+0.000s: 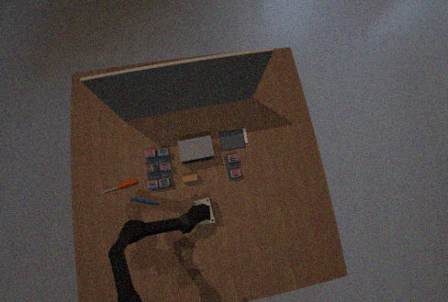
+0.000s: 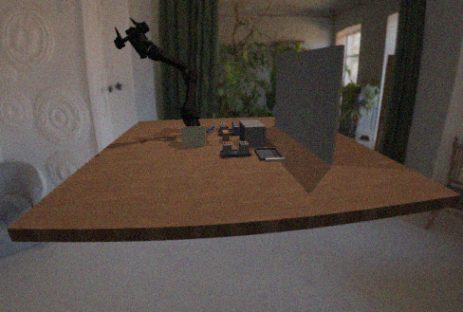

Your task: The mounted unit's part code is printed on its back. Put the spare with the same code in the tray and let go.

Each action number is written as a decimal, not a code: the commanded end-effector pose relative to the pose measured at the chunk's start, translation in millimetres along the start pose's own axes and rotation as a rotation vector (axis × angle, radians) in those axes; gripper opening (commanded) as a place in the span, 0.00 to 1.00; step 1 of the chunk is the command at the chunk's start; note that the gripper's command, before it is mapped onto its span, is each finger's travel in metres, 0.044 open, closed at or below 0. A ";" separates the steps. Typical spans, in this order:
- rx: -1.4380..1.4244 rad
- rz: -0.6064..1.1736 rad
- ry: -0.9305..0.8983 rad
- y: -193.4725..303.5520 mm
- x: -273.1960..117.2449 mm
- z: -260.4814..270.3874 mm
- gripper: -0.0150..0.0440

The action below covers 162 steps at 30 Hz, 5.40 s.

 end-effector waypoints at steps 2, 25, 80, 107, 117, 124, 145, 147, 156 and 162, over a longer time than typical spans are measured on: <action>0.000 0.000 0.000 0.0 0.0 0.0 1.00; -0.115 0.491 -0.592 147.4 112.2 200.1 1.00; -1.229 1.736 -1.968 491.3 -303.4 510.3 1.00; -0.548 2.273 -0.127 574.2 -135.8 373.5 1.00; -0.547 2.274 -0.128 602.9 -160.2 359.7 0.76; -0.547 2.274 -0.128 606.1 -162.6 358.7 0.76; -0.547 2.274 -0.129 631.7 -183.7 348.1 0.76; -0.547 2.274 -0.129 634.0 -185.8 346.9 0.76; -0.546 2.275 -0.129 644.1 -195.2 341.2 0.76; -0.546 2.276 -0.129 650.4 -201.6 337.0 0.76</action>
Point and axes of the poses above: the point midway between the two fingers, 35 mm back from their tips, its own x axis out along the fingers, its own z axis across the jaws, y = z × x, the point moved 3 cm from there along -x, back along the fingers, and after that the axes turned 12 degrees about -x, right-handed, at the moved point
